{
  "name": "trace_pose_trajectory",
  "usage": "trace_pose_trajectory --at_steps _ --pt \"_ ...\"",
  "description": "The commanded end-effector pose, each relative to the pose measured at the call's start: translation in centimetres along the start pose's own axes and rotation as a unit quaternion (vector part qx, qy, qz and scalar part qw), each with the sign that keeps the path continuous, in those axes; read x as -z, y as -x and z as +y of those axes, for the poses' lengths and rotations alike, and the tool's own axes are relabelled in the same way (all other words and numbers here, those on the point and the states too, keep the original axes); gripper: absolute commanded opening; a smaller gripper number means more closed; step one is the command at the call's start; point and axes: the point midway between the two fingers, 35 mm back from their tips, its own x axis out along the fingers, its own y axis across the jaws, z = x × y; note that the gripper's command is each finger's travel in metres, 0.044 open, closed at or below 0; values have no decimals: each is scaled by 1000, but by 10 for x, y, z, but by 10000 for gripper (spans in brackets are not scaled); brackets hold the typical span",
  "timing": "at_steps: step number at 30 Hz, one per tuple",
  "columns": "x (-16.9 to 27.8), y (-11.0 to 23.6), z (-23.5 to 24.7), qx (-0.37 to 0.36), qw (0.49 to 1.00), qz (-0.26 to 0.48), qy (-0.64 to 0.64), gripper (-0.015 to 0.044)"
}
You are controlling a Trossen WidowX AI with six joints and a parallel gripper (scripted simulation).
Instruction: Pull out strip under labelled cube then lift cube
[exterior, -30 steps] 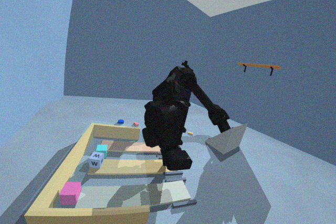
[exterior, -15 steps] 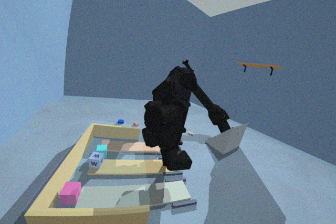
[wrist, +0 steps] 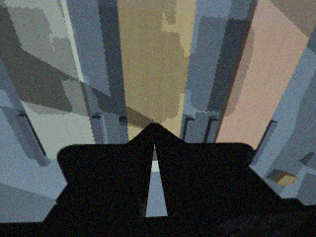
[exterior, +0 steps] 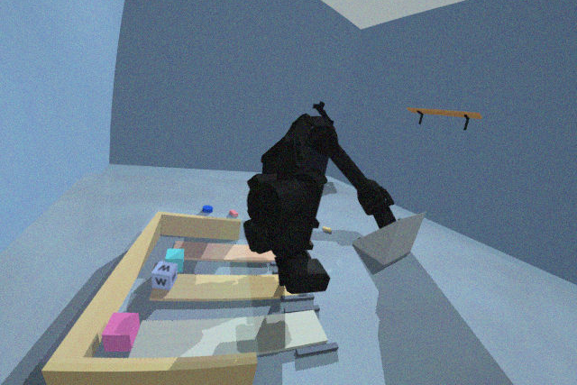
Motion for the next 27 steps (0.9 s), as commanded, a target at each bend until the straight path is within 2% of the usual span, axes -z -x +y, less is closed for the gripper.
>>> trace_pose_trajectory --at_steps 1,14,27 --pt "-1 -4 -1 2 1000 1 -1 0" --pt "-1 -5 -1 2 1000 1 -1 0" --pt "20 -5 1 2 1000 2 -1 0"
